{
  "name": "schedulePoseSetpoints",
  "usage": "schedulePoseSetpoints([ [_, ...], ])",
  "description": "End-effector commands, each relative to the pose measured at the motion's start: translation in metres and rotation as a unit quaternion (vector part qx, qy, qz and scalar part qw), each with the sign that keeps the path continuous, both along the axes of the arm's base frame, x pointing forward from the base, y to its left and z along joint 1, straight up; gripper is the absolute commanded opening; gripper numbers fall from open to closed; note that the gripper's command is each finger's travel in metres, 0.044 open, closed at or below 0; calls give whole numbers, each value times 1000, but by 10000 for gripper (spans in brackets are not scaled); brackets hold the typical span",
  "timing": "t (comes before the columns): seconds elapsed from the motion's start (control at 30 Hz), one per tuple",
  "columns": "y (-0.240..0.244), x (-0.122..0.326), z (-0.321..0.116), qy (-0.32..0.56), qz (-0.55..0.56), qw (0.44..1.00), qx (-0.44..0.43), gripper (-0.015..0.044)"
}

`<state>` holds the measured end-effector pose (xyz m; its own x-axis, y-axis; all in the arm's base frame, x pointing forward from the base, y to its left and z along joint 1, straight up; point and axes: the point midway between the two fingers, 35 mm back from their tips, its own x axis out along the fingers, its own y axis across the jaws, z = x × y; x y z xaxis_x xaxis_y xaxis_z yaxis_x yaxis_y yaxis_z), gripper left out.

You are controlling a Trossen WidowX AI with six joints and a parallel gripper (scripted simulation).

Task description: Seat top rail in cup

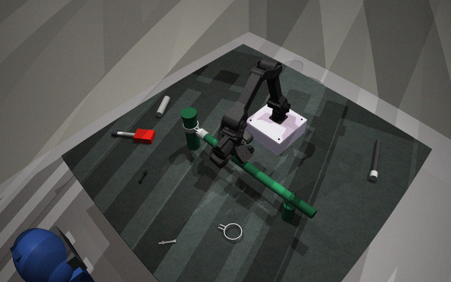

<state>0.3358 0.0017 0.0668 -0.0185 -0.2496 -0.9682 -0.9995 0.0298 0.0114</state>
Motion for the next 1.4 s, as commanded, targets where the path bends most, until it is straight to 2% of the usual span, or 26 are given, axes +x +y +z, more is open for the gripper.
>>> schedulePoseSetpoints([
  [0.0, 0, 1, 5, -3, 2, 1000, -5, 0],
  [1.37, -10, 0, 1, 0, 0, 1000, -1, 0],
])
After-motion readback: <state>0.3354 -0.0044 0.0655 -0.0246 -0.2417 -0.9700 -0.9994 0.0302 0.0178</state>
